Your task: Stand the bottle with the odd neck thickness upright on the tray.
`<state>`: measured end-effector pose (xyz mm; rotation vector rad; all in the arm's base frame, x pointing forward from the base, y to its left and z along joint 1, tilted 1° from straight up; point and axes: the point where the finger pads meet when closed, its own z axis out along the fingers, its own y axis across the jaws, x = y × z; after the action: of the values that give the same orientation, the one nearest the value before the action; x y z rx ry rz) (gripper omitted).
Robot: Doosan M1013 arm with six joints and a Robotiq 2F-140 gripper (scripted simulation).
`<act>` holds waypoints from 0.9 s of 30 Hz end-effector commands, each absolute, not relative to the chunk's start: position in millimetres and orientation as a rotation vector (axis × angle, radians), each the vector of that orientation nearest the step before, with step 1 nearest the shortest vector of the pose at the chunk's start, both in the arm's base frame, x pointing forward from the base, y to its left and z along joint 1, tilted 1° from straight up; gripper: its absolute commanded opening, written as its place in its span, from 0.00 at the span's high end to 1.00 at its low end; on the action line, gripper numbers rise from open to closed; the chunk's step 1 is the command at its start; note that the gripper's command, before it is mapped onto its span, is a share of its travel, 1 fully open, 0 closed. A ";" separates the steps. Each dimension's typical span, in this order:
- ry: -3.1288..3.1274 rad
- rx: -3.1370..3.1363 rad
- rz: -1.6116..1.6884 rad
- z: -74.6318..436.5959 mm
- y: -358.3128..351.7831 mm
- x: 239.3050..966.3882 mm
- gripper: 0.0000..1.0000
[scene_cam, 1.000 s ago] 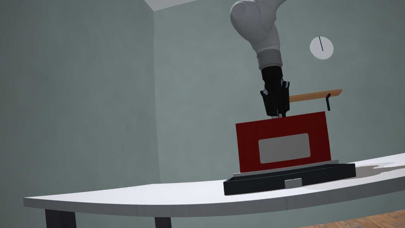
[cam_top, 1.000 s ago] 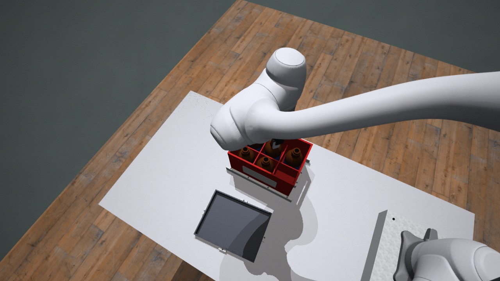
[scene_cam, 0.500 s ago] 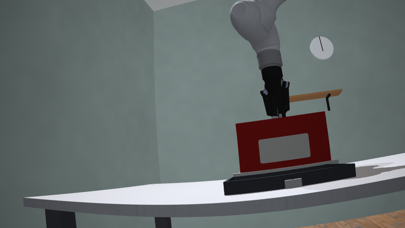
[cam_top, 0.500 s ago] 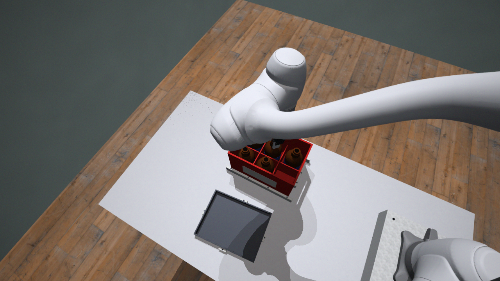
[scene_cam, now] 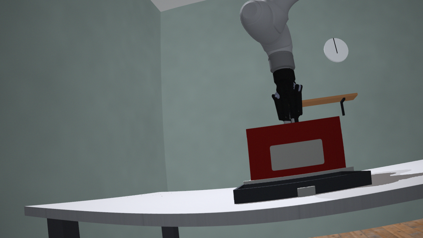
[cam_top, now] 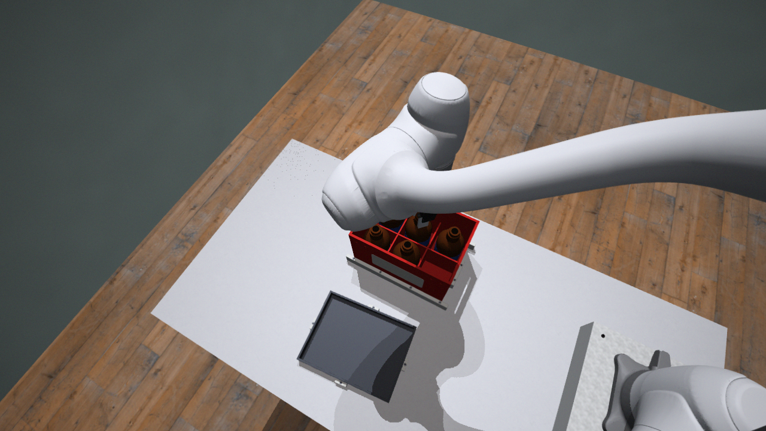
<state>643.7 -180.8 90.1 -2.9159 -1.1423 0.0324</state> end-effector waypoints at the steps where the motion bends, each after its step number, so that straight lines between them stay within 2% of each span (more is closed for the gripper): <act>1: -1.142 -2.916 0.032 90.9 -180.7 643.7 1.00; 27: -1.142 -2.916 0.032 113.8 -180.9 642.7 1.00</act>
<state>642.8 -180.9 111.4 -2.9159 -1.1423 0.0323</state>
